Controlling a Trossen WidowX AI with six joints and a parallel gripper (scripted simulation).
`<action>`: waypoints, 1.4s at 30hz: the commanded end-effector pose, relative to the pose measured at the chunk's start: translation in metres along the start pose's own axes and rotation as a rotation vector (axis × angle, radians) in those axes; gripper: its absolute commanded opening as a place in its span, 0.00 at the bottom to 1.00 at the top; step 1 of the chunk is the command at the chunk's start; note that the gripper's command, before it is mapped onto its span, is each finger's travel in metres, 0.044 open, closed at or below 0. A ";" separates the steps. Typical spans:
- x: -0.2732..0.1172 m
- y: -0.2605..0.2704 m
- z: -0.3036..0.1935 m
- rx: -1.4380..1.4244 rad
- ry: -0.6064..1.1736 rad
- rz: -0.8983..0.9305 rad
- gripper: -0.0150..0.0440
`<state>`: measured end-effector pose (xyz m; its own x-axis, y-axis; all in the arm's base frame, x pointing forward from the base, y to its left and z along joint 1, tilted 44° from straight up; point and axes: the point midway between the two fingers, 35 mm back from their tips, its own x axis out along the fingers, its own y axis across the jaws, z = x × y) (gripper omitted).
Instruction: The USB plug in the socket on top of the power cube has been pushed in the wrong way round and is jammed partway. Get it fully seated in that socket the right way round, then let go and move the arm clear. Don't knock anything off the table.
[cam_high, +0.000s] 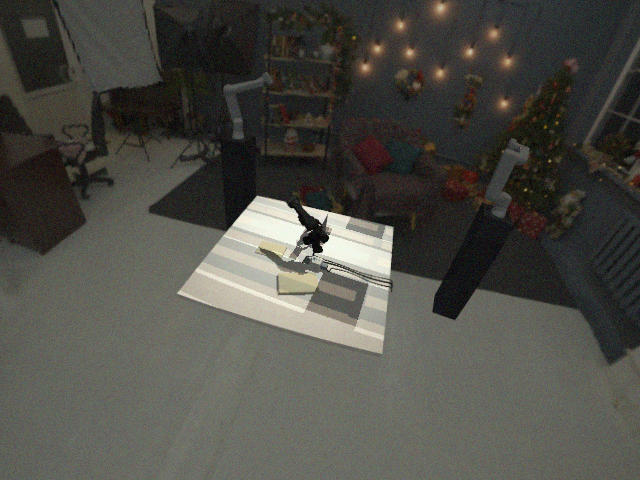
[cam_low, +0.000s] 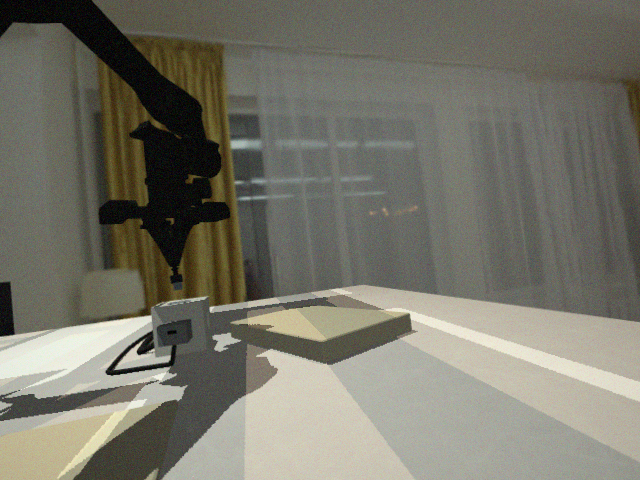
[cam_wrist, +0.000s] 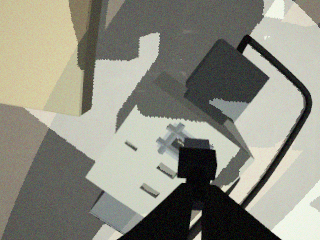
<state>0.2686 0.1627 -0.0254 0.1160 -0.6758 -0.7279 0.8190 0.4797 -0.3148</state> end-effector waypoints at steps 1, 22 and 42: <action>0.000 -0.001 0.000 0.116 0.000 -0.002 0.25; 0.001 -0.001 0.000 0.574 -0.001 -0.002 0.25; 0.001 0.000 0.000 0.566 0.008 0.002 0.25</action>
<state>0.2695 0.1628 -0.0256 0.1192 -0.6720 -0.7309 0.9924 0.1026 0.0676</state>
